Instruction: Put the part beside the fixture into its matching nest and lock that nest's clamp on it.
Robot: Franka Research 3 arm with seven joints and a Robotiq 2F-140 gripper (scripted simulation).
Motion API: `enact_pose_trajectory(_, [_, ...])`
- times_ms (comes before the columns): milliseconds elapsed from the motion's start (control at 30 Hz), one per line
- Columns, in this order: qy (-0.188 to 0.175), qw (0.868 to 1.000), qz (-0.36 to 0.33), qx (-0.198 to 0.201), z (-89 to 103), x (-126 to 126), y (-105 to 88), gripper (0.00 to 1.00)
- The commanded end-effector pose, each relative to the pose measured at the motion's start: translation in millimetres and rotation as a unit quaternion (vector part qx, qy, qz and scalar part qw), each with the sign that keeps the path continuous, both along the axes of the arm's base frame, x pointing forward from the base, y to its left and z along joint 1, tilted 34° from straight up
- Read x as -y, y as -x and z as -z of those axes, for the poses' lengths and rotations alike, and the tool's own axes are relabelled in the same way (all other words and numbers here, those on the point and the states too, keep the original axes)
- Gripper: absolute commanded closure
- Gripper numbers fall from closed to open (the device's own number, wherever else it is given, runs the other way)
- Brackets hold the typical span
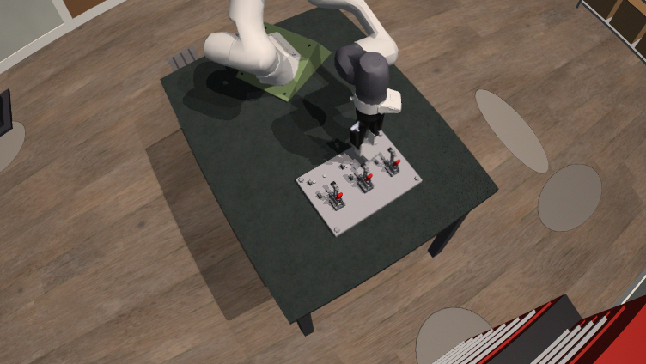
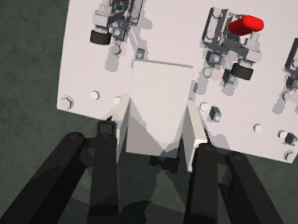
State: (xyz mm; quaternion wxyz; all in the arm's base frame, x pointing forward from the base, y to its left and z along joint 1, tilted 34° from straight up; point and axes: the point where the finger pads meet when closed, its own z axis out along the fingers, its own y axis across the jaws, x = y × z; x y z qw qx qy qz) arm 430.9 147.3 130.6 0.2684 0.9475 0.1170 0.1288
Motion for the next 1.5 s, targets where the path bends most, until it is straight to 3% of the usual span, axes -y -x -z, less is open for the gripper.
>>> enact_pose_trajectory(0, [-0.018, 0.998, 0.054, 0.022, 10.2, -10.7, 1.6, 1.0])
enact_pose_trajectory(167, [-0.018, 0.998, 0.054, 0.022, 26.8, -36.9, 2.3, 1.0])
enact_pose_trajectory(367, [-0.018, 0.998, 0.054, 0.022, 35.4, -50.4, 2.6, 1.0])
enact_pose_trajectory(1467, [-0.02, 0.998, 0.06, 0.025, 36.4, -52.0, 2.7, 1.0])
